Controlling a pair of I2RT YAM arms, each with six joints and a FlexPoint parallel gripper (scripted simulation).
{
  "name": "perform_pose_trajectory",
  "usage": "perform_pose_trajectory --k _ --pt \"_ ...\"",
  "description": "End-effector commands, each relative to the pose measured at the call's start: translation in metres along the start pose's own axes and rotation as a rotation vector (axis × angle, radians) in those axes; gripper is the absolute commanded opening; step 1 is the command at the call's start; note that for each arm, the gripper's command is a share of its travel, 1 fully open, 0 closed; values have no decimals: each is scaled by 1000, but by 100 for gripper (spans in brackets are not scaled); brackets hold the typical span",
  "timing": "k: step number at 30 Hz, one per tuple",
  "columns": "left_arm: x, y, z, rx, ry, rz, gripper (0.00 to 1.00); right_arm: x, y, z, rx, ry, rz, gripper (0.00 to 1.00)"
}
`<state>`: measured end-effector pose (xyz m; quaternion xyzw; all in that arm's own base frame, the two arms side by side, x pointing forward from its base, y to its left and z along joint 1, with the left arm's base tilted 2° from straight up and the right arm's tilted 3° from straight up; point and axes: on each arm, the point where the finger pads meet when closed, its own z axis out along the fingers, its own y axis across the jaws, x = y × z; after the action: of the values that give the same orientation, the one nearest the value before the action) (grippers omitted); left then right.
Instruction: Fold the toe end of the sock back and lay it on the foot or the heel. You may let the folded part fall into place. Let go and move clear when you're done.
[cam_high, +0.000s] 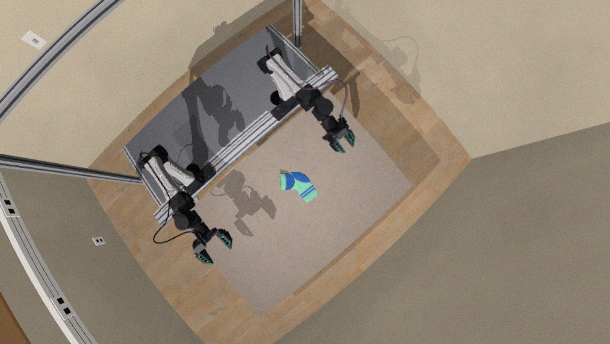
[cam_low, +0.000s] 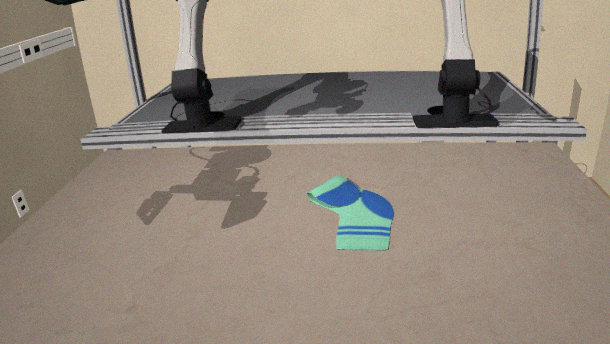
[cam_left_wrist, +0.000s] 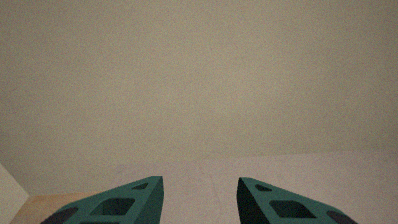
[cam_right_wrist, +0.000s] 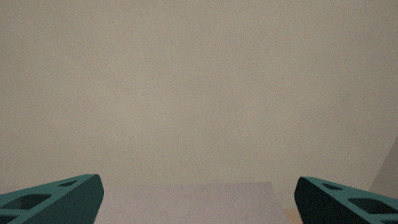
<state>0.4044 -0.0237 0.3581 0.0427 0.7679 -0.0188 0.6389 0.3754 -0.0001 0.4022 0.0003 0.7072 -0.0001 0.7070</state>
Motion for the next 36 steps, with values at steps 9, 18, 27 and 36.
perform_pose_trajectory --k 9,18,27,36 --pt "-32 30 -35 -119 -190 -55 39 -5 5 -4 -18 -24 -8 100" --pt "-36 20 -37 -77 -172 -22 39 -9 5 -5 -19 -33 -8 100" --pt "-42 25 -42 -98 -191 -31 39 -7 4 -3 -16 -19 -6 100" --pt "-52 28 -47 -108 -224 -37 39 -11 6 -7 -20 -28 -8 100"
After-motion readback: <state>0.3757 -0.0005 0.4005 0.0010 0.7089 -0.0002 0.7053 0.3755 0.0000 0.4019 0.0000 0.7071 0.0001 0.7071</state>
